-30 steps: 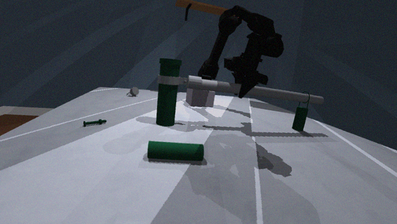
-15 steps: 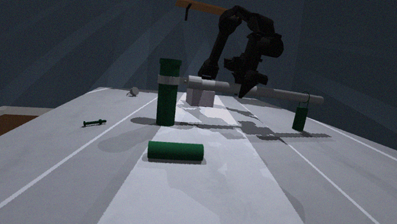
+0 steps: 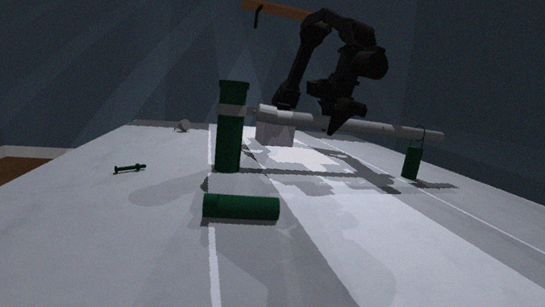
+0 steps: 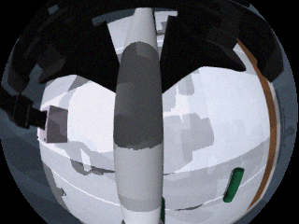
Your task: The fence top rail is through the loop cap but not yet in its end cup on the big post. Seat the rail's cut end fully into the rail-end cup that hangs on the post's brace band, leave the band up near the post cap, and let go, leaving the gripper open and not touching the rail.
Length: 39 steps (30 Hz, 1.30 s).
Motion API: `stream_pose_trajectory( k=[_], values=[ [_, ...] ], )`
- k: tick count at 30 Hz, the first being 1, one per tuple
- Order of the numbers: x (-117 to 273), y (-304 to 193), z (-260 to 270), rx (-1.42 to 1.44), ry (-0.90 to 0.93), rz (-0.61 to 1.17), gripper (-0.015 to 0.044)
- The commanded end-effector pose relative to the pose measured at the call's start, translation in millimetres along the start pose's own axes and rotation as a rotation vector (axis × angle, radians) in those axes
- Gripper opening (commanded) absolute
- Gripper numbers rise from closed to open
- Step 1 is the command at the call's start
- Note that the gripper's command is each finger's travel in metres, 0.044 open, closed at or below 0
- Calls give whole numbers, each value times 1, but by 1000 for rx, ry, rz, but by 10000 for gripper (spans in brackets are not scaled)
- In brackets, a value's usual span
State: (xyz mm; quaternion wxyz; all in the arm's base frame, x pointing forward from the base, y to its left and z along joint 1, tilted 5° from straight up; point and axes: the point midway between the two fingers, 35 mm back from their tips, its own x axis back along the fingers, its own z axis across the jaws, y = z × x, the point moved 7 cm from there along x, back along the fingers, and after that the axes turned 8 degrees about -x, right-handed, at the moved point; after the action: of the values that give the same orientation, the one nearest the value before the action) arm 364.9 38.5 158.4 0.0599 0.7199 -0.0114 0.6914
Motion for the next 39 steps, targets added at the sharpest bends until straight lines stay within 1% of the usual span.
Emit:
stream_pose_trajectory(
  k=[1, 34, 39],
  values=[
    [4, 11, 1, -2, 8, -13, 0],
    [6, 38, 5, -2, 9, -16, 0],
    [2, 32, 4, -4, -5, -8, 0]
  ],
)
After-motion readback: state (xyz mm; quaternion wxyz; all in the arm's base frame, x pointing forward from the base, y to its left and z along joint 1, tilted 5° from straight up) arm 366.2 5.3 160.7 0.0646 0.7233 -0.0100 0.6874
